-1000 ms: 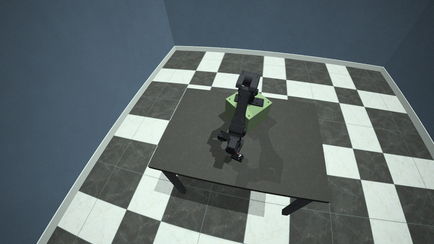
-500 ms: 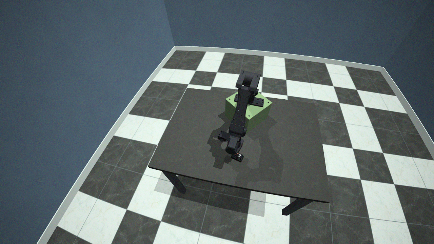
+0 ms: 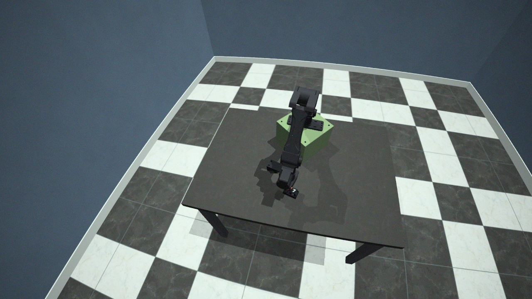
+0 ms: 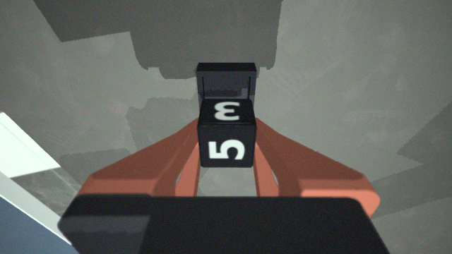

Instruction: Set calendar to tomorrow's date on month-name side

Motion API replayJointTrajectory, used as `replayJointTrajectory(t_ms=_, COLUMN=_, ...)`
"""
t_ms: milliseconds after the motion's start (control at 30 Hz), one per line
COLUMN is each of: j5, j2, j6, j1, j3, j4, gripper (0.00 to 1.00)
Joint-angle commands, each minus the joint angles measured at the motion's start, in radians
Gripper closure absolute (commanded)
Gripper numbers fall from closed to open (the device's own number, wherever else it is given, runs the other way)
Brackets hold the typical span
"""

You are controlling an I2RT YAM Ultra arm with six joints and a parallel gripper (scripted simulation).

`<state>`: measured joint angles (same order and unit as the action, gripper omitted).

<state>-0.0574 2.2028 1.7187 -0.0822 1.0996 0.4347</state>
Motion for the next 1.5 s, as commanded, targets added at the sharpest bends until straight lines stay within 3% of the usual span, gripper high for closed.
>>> replayJointTrajectory(t_ms=0, j5=0.003, j2=-0.007, j6=-0.001, j1=-0.001, j3=0.004, j4=-0.001, gripper=0.74)
replayJointTrajectory(t_ms=1467, j5=0.003, j2=0.066, j6=0.003, j1=0.003, j3=0.004, j4=-0.074, gripper=0.74)
